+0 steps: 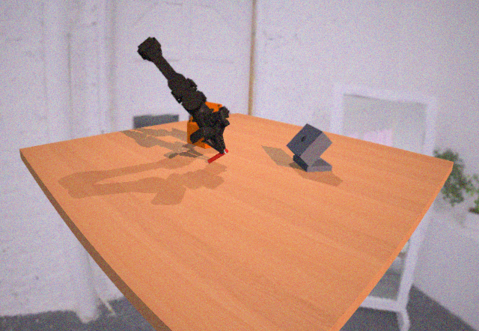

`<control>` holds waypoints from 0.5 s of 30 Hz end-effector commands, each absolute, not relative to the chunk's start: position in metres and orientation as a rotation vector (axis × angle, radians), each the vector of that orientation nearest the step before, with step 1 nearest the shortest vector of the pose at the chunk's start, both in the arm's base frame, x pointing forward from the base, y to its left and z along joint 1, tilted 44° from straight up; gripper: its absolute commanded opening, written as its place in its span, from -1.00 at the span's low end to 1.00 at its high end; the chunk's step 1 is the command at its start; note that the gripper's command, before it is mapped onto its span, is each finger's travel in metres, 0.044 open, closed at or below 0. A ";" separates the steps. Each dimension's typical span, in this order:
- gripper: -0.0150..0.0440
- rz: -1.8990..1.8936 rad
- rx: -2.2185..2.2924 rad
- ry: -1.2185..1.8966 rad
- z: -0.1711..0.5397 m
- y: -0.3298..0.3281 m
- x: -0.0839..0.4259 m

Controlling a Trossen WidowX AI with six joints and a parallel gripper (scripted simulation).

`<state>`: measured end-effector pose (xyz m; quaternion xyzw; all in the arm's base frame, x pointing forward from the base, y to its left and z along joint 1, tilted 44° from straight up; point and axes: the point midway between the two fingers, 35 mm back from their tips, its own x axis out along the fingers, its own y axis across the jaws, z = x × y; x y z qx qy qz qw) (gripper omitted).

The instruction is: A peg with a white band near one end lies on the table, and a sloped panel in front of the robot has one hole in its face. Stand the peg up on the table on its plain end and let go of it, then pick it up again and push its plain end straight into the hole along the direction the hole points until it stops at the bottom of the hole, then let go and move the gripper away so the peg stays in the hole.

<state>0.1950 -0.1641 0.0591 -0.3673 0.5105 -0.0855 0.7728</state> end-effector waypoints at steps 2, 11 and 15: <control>-0.32 -0.166 -0.799 1.069 0.060 -0.163 0.192; -0.32 -0.134 -0.800 0.996 0.063 -0.162 0.187; -0.32 -0.120 -0.800 0.963 0.064 -0.162 0.184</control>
